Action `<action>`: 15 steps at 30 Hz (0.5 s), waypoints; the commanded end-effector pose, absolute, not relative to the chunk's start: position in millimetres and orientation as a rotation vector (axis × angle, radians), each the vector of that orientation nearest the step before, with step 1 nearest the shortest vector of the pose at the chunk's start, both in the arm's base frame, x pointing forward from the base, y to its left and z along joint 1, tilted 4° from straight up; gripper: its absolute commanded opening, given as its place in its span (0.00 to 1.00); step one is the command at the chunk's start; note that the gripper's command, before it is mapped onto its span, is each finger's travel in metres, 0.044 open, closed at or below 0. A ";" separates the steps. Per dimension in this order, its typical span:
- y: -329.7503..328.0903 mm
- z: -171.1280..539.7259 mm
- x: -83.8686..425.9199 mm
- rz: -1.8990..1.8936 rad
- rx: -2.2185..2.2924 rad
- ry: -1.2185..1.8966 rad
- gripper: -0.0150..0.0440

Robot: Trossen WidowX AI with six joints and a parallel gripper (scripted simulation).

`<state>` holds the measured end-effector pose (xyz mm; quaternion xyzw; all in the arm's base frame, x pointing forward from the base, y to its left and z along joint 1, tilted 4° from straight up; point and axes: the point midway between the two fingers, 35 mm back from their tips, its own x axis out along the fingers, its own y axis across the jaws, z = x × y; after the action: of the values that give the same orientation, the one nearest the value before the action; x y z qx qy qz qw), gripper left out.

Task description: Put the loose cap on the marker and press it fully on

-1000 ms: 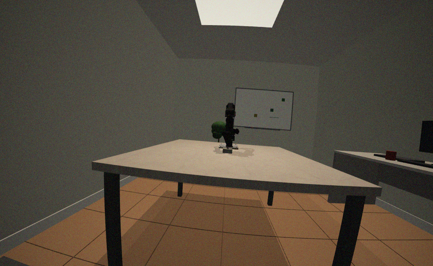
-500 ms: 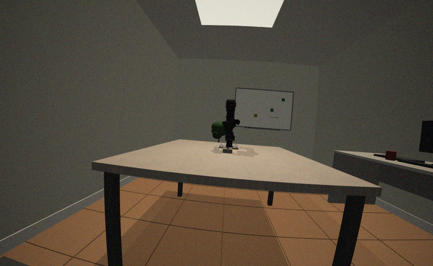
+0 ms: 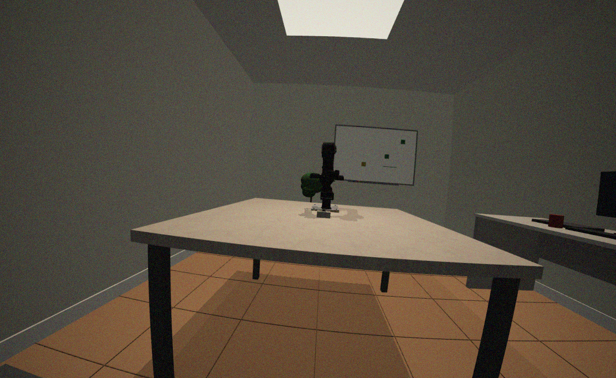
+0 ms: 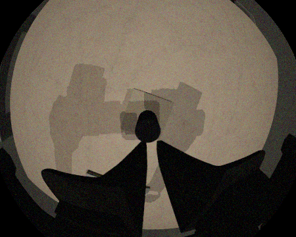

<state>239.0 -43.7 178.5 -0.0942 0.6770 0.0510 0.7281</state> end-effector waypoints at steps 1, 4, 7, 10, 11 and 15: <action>-43.3 174.2 238.6 -0.153 0.075 1.489 0.25; -43.3 174.2 238.6 -0.153 0.075 1.489 0.25; -43.3 174.2 238.6 -0.153 0.075 1.489 0.25; -43.3 174.0 238.6 -0.153 0.075 1.489 0.25; -43.3 173.5 238.7 -0.153 0.075 1.489 0.25; -43.5 169.3 239.0 -0.153 0.075 1.489 0.25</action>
<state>239.4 -43.0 172.7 0.0323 0.6763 -0.0654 0.7331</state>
